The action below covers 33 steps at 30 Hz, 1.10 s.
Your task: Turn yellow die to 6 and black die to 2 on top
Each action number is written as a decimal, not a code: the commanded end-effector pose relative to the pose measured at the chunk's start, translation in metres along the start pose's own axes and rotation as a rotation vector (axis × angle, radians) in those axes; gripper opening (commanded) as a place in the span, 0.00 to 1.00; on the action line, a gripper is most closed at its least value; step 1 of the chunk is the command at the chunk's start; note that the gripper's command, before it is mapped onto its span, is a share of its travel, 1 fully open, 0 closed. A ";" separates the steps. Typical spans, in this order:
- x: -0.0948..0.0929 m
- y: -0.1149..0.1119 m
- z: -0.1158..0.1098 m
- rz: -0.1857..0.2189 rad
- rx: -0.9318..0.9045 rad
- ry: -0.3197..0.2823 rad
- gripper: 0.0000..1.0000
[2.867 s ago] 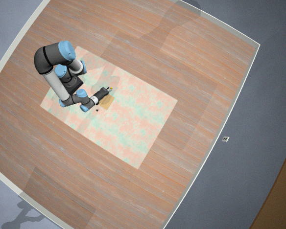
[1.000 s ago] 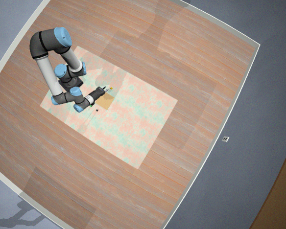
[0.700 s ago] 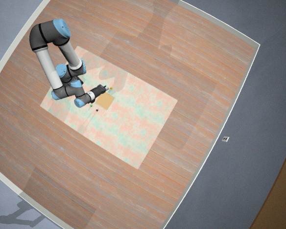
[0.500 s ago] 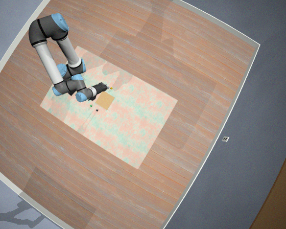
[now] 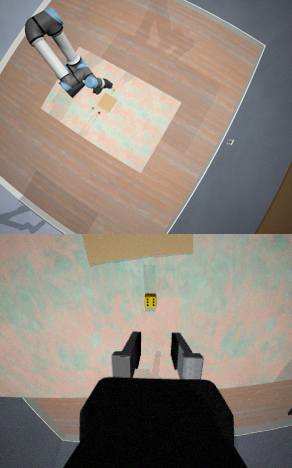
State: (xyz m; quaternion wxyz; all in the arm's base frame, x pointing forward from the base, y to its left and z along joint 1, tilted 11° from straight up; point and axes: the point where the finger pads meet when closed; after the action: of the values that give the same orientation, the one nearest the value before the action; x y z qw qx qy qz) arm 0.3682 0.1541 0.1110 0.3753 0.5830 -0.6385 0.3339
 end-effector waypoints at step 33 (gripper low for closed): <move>0.009 -0.004 -0.018 0.028 -0.016 0.333 1.00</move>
State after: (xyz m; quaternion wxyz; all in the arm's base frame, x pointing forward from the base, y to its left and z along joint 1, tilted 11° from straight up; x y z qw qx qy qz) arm 0.3716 0.1643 0.1266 0.4764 0.5082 -0.5778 0.4253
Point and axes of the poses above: the point where the finger pads meet when closed, its own x axis back along the fingers, its own y axis across the jaws, z = x × y, and after that the axes turned 2 degrees about -x, right-handed
